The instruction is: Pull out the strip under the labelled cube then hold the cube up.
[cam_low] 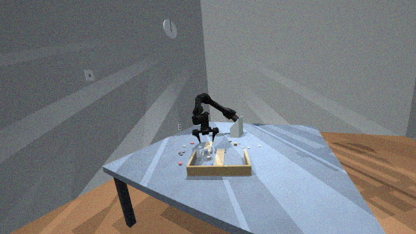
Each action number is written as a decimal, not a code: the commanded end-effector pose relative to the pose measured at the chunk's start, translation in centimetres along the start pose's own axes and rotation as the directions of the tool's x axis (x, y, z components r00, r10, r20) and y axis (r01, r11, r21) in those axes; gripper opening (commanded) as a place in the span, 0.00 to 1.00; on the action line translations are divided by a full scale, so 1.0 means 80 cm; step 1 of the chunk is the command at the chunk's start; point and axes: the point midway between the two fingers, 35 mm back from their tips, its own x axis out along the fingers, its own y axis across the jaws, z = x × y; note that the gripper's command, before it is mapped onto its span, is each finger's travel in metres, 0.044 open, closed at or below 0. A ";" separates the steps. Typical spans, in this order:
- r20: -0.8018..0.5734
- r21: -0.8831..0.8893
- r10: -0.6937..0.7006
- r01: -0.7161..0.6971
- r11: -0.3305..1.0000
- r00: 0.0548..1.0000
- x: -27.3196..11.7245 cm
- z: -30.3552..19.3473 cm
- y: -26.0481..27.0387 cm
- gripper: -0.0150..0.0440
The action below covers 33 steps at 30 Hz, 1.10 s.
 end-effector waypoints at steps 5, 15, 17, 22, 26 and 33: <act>-0.001 0.001 -0.003 0.003 1.000 1.000 -0.005 0.039 -0.006 1.00; 0.001 0.002 -0.003 0.003 1.000 1.000 -0.012 0.089 -0.013 1.00; 0.001 0.003 -0.003 0.003 1.000 1.000 -0.013 0.097 -0.013 1.00; 0.001 0.003 -0.003 0.003 1.000 1.000 -0.009 0.100 -0.014 0.82; 0.001 0.003 -0.003 0.003 1.000 1.000 -0.001 0.101 -0.014 0.68; 0.001 0.003 -0.003 0.003 1.000 1.000 0.013 0.101 -0.014 0.68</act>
